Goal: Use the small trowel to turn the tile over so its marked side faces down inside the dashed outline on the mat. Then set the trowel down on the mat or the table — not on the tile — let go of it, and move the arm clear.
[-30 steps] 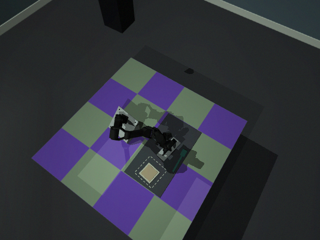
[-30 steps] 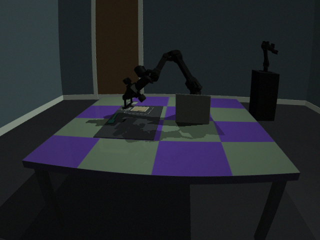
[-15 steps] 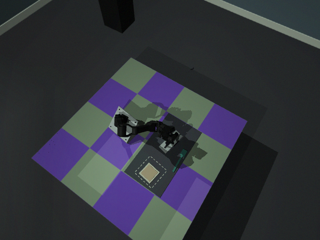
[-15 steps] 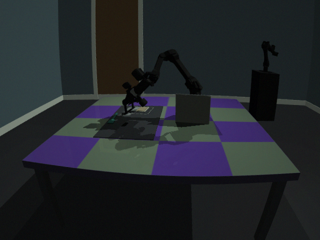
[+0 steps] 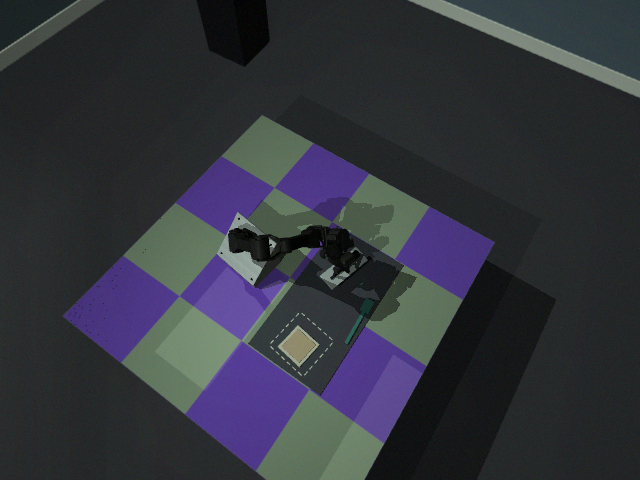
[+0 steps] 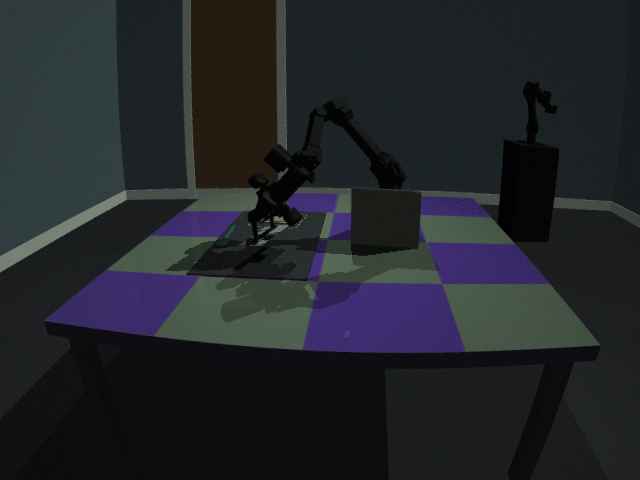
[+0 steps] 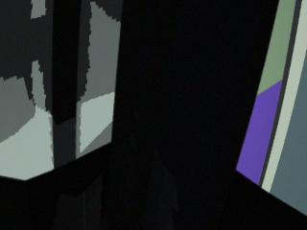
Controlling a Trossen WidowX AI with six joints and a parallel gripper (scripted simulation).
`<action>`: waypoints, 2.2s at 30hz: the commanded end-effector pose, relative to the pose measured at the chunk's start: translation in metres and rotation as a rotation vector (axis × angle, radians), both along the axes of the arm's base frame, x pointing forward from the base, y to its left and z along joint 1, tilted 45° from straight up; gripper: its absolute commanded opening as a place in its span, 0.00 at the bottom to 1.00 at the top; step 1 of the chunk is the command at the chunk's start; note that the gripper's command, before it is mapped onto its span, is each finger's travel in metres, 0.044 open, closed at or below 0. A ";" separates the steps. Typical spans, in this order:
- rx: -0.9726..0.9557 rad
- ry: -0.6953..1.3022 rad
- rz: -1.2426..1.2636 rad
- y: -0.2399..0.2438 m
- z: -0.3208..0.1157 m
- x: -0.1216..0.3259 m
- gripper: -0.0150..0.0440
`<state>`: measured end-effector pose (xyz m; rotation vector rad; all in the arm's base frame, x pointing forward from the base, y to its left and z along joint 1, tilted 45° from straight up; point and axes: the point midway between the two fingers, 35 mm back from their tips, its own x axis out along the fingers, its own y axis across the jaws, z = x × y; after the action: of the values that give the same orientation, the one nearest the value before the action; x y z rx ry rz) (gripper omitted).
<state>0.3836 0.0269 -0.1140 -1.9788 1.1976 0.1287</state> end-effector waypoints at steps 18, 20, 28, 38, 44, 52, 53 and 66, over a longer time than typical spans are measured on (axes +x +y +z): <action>-0.064 -0.149 -0.011 0.044 -0.056 -0.048 0.25; -0.064 -0.149 -0.011 0.044 -0.056 -0.048 0.25; -0.063 -0.149 -0.011 0.042 -0.058 -0.048 0.25; -0.063 -0.148 -0.011 0.032 -0.070 -0.050 0.25; -0.063 -0.148 -0.011 0.026 -0.077 -0.051 0.25; -0.064 -0.148 -0.010 0.019 -0.084 -0.053 0.25; -0.064 -0.148 -0.010 0.019 -0.084 -0.053 0.30; -0.064 -0.148 -0.010 0.019 -0.084 -0.053 0.76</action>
<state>0.3306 0.0454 -0.1975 -1.9969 1.1285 -0.0664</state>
